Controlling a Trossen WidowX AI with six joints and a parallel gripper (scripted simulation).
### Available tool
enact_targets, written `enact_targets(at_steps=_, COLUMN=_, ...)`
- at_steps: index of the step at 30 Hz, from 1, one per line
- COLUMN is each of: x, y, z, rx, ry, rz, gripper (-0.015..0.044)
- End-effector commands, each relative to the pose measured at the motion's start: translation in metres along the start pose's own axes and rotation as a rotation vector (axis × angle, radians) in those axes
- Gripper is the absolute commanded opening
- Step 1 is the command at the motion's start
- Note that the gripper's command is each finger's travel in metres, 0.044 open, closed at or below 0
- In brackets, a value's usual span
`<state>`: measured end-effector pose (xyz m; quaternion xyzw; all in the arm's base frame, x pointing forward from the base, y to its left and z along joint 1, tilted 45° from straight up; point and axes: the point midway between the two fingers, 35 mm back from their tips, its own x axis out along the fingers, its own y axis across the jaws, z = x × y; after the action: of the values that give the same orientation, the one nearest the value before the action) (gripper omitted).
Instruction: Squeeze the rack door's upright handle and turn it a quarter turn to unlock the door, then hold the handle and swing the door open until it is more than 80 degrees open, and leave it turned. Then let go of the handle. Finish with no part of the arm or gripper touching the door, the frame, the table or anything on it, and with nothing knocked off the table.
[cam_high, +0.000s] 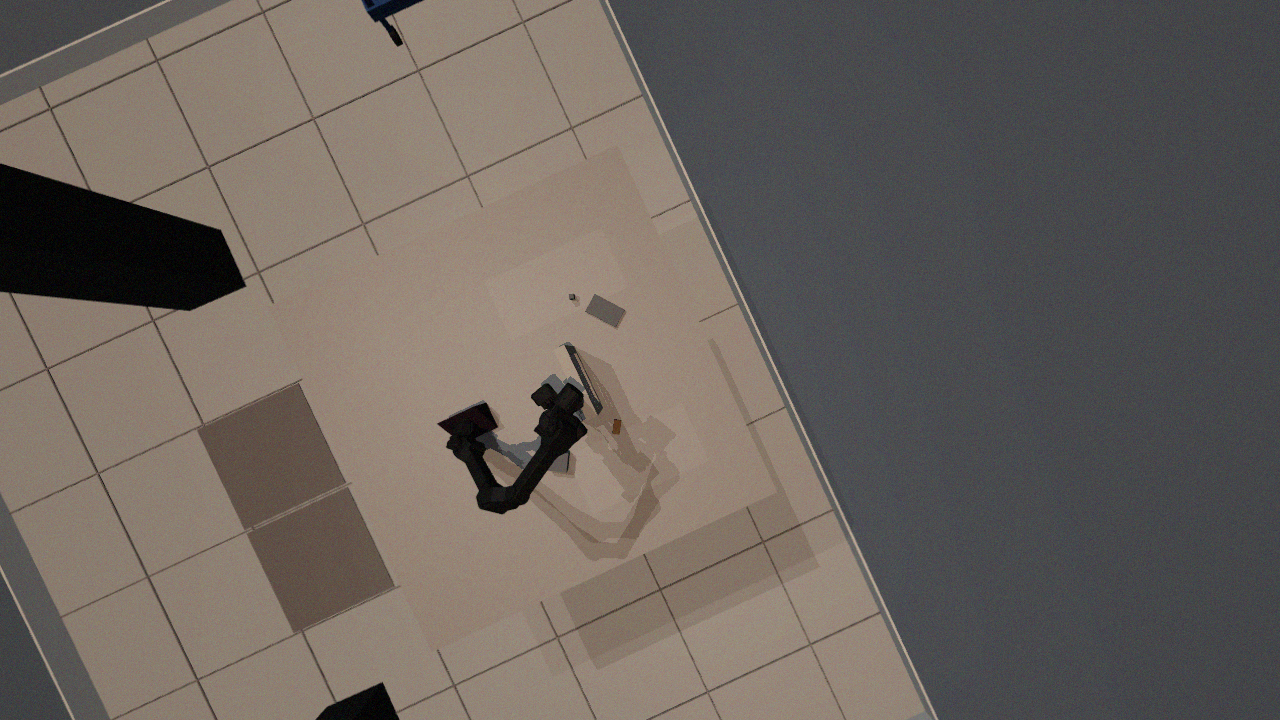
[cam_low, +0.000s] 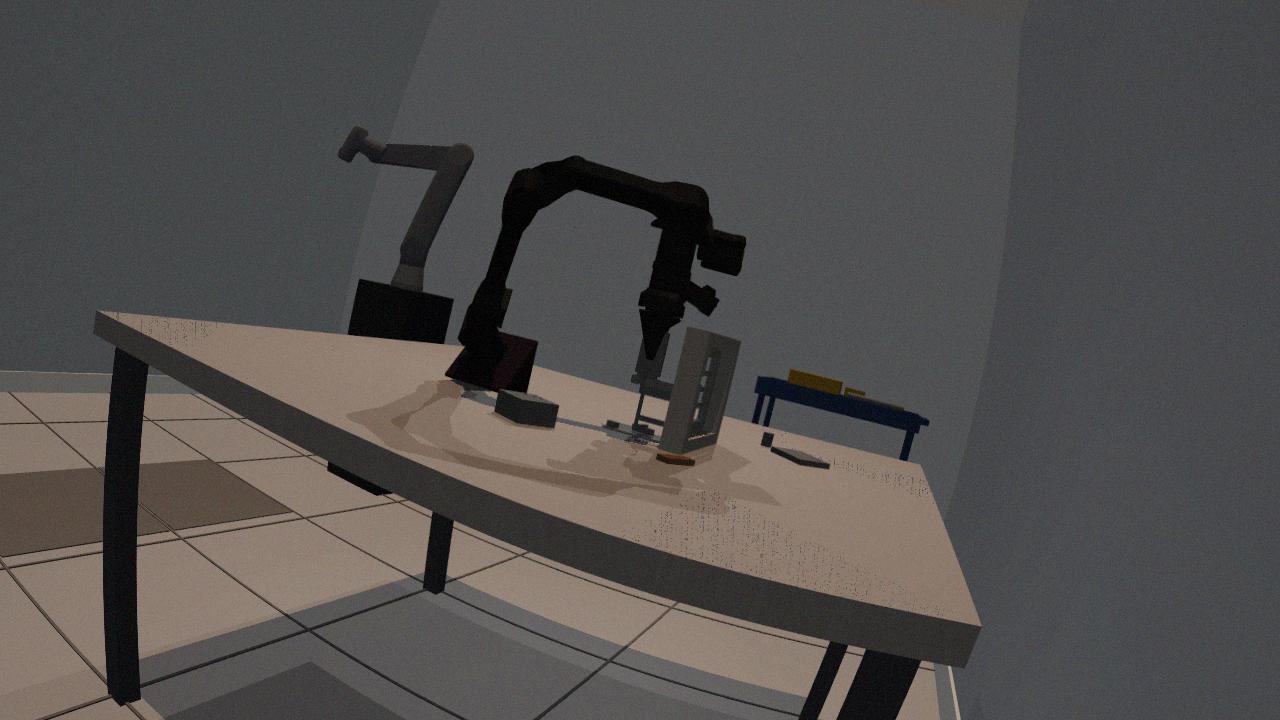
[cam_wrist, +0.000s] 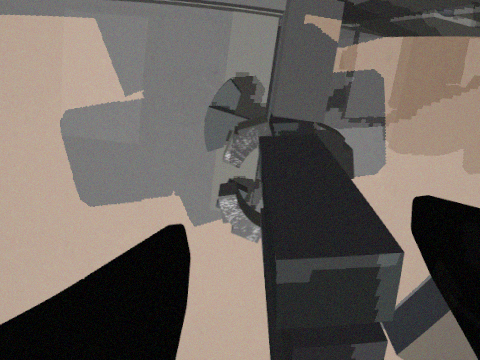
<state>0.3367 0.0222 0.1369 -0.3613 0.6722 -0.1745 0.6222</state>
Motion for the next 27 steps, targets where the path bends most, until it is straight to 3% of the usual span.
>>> enact_targets(at_steps=1, x=0.0005, y=0.0007, z=0.0001, rx=-0.178, ry=0.001, rz=0.003, gripper=0.0298)
enact_targets(at_steps=27, x=0.0006, y=0.0008, z=0.0001, rx=-1.458, ry=-0.001, rz=0.003, gripper=0.0298)
